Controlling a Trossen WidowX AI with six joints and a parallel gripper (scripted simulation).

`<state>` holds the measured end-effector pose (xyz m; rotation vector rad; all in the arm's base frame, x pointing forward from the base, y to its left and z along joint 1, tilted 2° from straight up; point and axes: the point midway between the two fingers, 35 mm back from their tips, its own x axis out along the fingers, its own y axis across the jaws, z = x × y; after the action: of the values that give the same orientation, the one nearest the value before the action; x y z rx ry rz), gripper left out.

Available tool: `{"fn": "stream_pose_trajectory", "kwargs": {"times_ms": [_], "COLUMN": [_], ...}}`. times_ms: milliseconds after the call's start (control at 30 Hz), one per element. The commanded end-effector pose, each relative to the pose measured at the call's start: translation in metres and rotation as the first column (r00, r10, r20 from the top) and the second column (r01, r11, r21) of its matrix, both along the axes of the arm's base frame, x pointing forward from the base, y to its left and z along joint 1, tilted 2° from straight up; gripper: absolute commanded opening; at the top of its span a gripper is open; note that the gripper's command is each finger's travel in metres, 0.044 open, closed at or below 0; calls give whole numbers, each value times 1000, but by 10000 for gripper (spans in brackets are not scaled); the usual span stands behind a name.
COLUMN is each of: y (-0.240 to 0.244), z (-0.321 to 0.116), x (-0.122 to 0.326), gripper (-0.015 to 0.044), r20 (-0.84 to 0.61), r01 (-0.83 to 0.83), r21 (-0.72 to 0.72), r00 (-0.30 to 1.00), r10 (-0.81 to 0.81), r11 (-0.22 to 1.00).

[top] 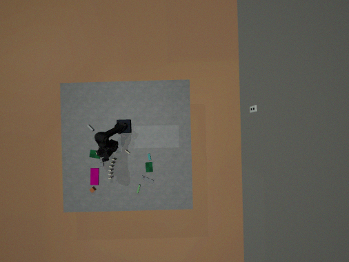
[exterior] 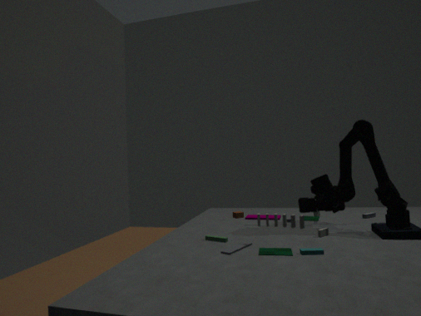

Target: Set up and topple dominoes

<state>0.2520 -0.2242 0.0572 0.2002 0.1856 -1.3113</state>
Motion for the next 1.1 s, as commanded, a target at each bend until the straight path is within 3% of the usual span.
{"fn": "stream_pose_trajectory", "kwargs": {"times_ms": [0,500,1067], "y": [8,42,42], "z": [2,14,14], "x": [-11,-53,-53], "gripper": [107,107,107], "r20": [20,49,50], "r01": [19,75,76], "r21": [-37,-149,-150], "r00": [1000,996,996], "r10": [-18,-69,-69], "r11": [999,986,986]}}
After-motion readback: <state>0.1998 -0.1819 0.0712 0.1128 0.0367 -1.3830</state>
